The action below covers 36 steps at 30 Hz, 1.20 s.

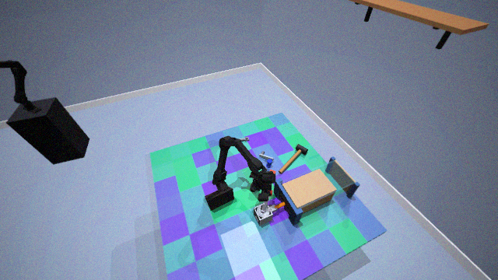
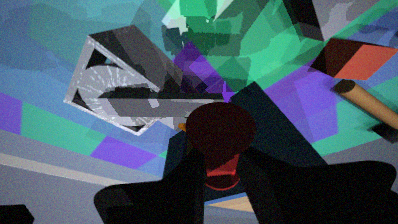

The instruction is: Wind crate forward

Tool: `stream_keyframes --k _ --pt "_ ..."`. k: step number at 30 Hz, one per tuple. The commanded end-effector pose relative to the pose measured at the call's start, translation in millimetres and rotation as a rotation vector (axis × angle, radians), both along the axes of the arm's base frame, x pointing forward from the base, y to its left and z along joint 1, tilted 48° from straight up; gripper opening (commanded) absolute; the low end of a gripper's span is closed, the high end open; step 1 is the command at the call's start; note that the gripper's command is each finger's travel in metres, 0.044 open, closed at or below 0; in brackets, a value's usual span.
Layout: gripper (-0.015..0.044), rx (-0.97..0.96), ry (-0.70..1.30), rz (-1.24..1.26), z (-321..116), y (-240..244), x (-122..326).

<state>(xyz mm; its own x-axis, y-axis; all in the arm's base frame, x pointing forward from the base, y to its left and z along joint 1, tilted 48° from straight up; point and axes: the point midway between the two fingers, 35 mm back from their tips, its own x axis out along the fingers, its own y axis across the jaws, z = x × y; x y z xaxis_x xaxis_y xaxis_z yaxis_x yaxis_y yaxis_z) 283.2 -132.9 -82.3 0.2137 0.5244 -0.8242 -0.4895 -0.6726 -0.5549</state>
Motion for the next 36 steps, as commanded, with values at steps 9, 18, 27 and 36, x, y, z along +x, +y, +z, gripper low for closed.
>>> stream_keyframes --k 9,18,27,36 --pt "0.0000 0.017 0.021 0.005 6.6 8.4 -19.4" --pt "0.0000 0.017 0.022 0.005 10.4 9.7 -28.8" --pt "0.0000 0.017 0.023 0.005 13.4 10.4 -38.1" --pt "0.0000 0.017 0.023 0.005 15.9 10.3 -48.1"
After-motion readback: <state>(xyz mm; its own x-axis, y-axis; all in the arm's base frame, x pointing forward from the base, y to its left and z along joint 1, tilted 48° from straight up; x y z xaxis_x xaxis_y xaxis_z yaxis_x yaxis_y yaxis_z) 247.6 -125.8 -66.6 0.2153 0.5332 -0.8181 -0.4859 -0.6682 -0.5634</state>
